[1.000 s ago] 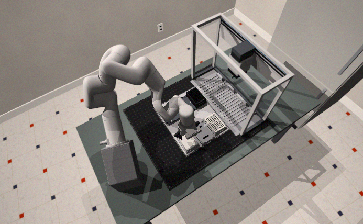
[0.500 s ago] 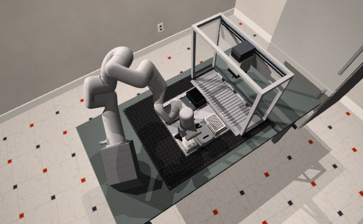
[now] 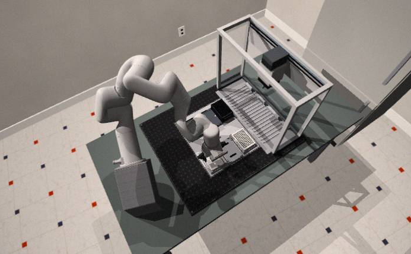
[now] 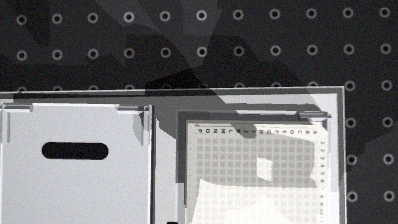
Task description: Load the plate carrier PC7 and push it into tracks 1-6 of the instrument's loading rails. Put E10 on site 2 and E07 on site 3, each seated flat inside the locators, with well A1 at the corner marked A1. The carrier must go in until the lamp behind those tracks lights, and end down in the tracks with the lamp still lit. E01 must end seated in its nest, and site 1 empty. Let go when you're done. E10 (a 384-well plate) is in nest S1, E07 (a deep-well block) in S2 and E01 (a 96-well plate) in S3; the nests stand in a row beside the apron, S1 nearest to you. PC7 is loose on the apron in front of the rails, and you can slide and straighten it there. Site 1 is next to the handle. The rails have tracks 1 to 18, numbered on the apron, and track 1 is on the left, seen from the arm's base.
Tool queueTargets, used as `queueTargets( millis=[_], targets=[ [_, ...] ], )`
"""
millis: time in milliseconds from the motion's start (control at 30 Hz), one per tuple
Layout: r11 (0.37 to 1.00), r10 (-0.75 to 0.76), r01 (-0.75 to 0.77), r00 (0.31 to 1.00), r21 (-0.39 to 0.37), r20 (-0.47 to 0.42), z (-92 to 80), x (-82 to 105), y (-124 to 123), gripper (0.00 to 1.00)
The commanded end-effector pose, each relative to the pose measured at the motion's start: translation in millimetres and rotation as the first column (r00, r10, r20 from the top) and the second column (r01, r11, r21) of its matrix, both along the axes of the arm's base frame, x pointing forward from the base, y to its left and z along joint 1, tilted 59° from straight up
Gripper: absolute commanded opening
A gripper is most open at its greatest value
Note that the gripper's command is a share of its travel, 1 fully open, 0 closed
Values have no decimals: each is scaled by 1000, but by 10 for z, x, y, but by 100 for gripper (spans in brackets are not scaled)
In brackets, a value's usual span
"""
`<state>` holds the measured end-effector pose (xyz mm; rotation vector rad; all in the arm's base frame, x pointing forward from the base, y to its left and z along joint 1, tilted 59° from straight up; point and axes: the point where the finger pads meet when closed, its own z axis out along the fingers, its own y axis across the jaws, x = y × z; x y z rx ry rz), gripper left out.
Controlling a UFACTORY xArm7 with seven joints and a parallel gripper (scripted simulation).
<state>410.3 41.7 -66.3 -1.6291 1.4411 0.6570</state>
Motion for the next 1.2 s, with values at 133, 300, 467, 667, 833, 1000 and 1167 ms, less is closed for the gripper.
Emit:
queueTargets(
  millis=[133,300,467,667,833,1000,1167],
  targets=[
    [1000,-3,3,1000,-3,1,-68,29,89,100],
    [1000,-3,3,1000,-3,1,-77,32,104,100],
    [1000,-3,3,1000,-3,1,-77,32,104,100],
    [1000,-3,3,1000,-3,1,-77,32,104,100],
    [1000,-3,3,1000,-3,1,-90,36,126,100],
    [1000,-3,3,1000,-3,1,-108,41,155,100],
    [1000,-3,3,1000,-3,1,-118,44,172,100]
  ],
)
